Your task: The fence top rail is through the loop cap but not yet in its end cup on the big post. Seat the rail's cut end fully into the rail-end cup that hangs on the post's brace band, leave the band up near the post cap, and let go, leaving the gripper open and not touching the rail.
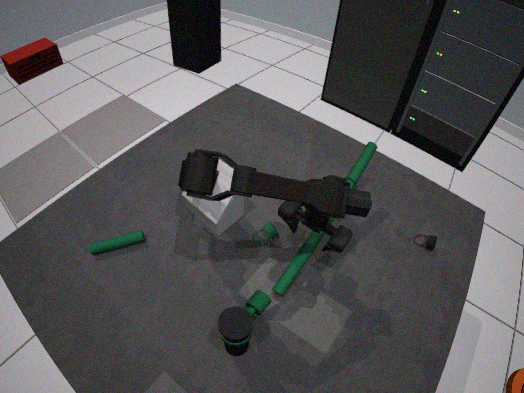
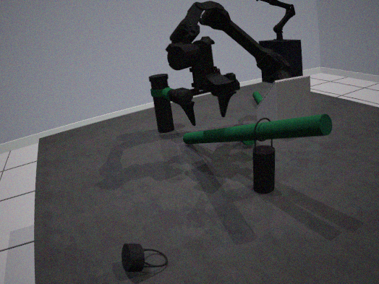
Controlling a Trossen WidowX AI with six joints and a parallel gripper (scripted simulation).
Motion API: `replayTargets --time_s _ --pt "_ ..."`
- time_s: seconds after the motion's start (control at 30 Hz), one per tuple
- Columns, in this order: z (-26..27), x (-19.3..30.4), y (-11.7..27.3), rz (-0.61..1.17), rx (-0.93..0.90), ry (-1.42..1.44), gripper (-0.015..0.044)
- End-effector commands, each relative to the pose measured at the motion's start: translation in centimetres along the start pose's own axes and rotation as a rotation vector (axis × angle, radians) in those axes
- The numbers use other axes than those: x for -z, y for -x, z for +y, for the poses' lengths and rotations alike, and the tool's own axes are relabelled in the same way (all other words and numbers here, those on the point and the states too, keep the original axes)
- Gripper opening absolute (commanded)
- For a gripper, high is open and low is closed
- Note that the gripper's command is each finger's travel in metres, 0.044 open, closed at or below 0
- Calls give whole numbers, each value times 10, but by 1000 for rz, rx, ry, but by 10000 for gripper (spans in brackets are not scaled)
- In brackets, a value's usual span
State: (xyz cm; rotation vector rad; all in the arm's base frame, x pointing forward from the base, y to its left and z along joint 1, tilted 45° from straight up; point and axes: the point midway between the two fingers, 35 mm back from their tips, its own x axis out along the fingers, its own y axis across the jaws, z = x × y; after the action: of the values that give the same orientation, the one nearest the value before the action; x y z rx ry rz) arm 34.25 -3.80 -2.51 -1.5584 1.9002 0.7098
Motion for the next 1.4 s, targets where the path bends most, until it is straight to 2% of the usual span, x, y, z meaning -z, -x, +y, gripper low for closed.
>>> replayTargets --time_s 0.0,1.37 --pt "0 0 -13 4 4 5 440" --pt "0 1 -72 7 4 5 440"
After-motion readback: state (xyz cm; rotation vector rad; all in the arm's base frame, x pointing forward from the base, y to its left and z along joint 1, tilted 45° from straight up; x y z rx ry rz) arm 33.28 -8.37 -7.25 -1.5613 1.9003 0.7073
